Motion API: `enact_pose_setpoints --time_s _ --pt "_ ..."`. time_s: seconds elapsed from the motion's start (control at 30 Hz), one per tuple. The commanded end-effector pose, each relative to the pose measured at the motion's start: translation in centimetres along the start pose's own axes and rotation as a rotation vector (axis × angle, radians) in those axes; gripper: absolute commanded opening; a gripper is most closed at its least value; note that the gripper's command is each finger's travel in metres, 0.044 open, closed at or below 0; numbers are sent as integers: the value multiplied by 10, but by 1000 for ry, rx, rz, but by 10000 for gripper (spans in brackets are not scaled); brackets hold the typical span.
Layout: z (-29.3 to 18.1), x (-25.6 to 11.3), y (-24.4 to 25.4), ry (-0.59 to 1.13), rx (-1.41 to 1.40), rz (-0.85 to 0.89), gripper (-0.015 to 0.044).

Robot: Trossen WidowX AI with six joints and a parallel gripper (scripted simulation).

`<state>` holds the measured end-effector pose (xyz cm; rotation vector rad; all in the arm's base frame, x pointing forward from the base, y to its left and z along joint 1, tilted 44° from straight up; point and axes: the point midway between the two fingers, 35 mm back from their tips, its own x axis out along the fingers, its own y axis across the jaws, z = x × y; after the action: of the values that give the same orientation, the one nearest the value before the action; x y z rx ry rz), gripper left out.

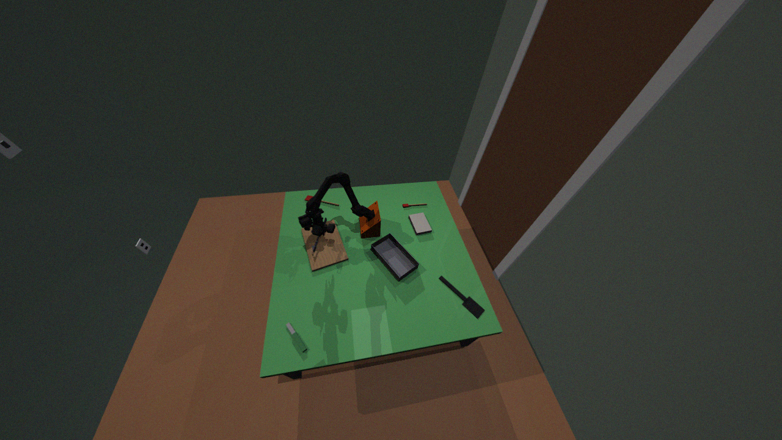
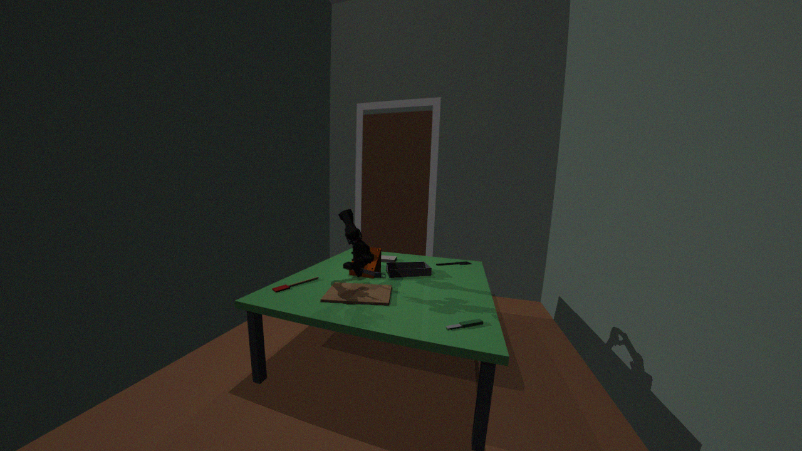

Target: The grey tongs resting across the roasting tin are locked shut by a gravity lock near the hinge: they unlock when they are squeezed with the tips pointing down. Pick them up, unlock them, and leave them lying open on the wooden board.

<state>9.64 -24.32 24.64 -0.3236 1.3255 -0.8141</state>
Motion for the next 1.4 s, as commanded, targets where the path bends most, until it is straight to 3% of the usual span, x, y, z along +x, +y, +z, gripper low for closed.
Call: enact_pose_setpoints --time_s 0.0,0.67,1.37 --pt "-3 4 5 -51 10 45 -150" --pt "-10 9 9 -391 45 150 -150" --pt "-19 -16 2 -789 -15 41 -150"
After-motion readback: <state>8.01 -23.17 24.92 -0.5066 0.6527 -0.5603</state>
